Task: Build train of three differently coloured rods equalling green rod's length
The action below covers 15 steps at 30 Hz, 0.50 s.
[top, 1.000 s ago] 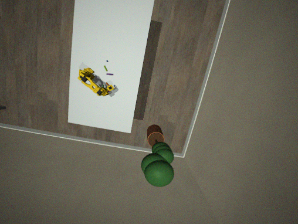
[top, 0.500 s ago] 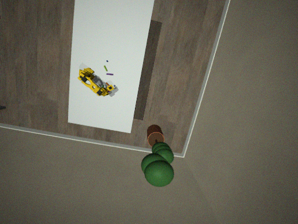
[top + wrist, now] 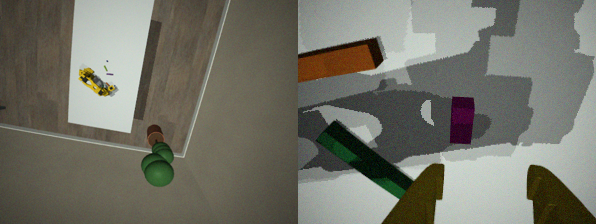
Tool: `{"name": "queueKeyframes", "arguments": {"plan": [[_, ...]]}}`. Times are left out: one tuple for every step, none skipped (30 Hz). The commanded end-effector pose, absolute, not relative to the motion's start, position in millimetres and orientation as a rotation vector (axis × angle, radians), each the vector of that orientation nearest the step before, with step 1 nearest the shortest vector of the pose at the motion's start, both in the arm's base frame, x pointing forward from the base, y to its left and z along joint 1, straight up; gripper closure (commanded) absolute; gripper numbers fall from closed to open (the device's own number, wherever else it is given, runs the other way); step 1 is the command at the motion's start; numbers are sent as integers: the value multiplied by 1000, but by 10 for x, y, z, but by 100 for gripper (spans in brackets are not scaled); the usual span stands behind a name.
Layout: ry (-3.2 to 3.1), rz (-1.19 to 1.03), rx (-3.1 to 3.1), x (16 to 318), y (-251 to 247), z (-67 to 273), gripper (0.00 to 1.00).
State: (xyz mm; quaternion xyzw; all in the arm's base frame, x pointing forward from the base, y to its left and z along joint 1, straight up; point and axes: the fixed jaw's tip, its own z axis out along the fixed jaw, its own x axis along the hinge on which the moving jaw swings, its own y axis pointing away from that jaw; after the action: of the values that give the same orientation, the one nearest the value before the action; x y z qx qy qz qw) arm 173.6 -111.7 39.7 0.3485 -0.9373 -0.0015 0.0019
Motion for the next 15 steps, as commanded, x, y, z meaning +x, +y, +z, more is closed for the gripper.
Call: {"name": "queueKeyframes", "arguments": {"plan": [[-3012, 147, 1096, 1842, -1202, 488, 81], [-3012, 147, 1096, 1844, -1203, 467, 81], [-3012, 147, 1096, 1845, -1203, 447, 81], [-3012, 147, 1096, 1846, -1204, 427, 81], [-3012, 147, 1096, 1847, -1205, 408, 81], [-3012, 147, 1096, 1847, -1205, 408, 81], [-3012, 147, 1096, 1847, -1205, 408, 81], [-3012, 147, 1096, 1847, -1205, 390, 81], [-3012, 147, 1096, 1848, -1205, 373, 81], [-3012, 147, 1096, 1848, -1205, 357, 81], [-3012, 147, 1096, 1848, -1205, 343, 81], [-3012, 147, 1096, 1848, -1205, 329, 81], [-3012, 147, 1096, 1848, -1205, 317, 81], [-3012, 147, 1096, 1848, -1205, 307, 81], [-3012, 147, 1096, 1847, -1205, 297, 81]]}}
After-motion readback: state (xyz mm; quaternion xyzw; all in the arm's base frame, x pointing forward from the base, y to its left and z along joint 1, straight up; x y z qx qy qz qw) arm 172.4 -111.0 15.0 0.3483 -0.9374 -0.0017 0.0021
